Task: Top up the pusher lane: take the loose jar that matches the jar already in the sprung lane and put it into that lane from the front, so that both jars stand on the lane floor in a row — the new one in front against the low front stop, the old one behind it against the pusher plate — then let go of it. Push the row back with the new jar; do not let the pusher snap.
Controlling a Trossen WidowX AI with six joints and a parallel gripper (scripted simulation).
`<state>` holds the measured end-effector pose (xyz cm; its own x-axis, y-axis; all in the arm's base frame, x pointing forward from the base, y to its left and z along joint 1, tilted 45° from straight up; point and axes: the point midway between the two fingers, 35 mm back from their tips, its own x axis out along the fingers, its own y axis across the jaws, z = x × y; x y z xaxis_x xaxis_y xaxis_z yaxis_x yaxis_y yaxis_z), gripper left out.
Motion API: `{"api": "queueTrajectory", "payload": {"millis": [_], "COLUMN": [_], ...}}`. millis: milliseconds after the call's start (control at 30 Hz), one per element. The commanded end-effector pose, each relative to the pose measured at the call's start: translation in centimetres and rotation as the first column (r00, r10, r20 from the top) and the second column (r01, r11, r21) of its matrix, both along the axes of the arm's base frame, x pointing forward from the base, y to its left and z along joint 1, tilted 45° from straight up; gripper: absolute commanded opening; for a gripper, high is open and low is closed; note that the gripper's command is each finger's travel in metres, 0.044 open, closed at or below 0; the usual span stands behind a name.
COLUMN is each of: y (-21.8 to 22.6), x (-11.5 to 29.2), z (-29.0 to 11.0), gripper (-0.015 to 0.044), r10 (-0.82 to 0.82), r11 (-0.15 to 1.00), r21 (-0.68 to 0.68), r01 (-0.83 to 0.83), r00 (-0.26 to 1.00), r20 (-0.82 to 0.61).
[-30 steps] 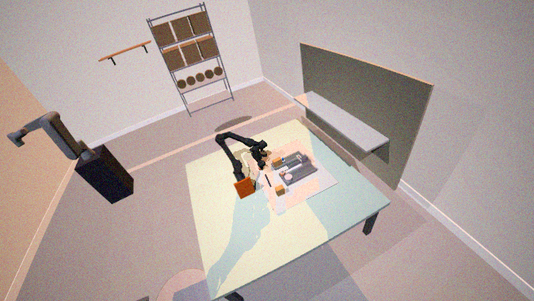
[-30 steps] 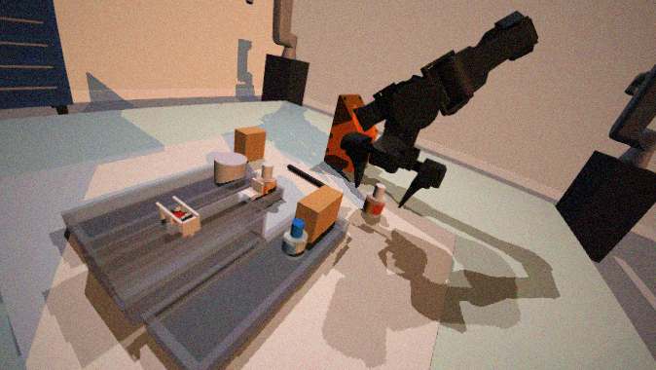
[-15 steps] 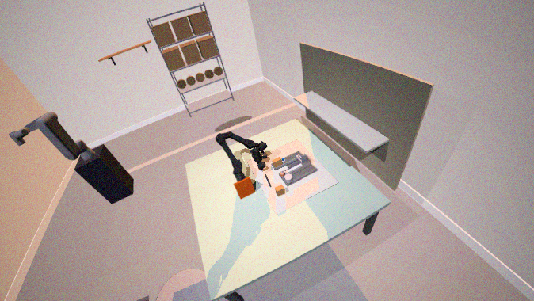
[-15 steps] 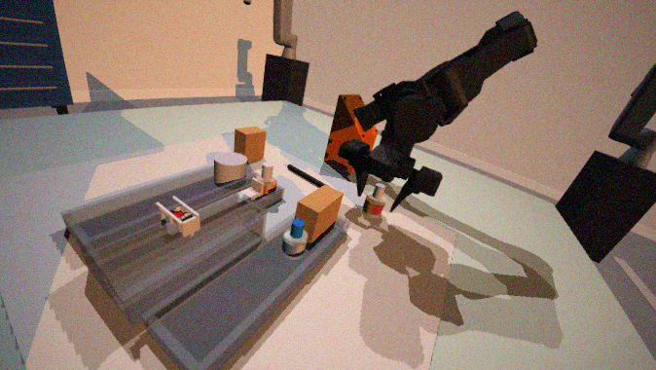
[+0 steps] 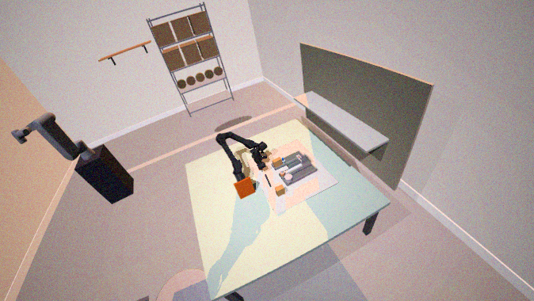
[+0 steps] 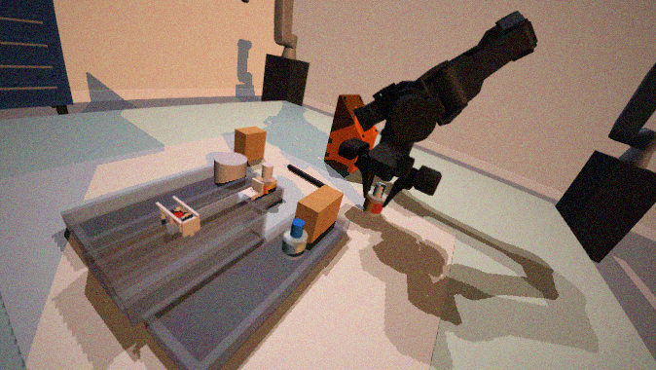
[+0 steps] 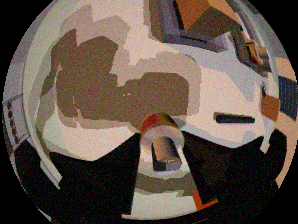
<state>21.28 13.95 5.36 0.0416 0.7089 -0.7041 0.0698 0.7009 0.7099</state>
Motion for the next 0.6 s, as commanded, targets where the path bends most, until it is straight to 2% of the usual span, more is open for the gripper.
{"api": "queueTrajectory", "payload": {"millis": [0,567], "y": [-1.1,-7.3], "x": [0.4,0.2], "z": [0.7,5.9], "gripper": [0.0,0.0], "r10": [-0.002,-0.002], "r11": [1.0,1.0], "r21": [-0.01,-0.009], "r01": [0.002,0.002], "r00": [1.0,1.0], "r20": [0.005,0.003]}}
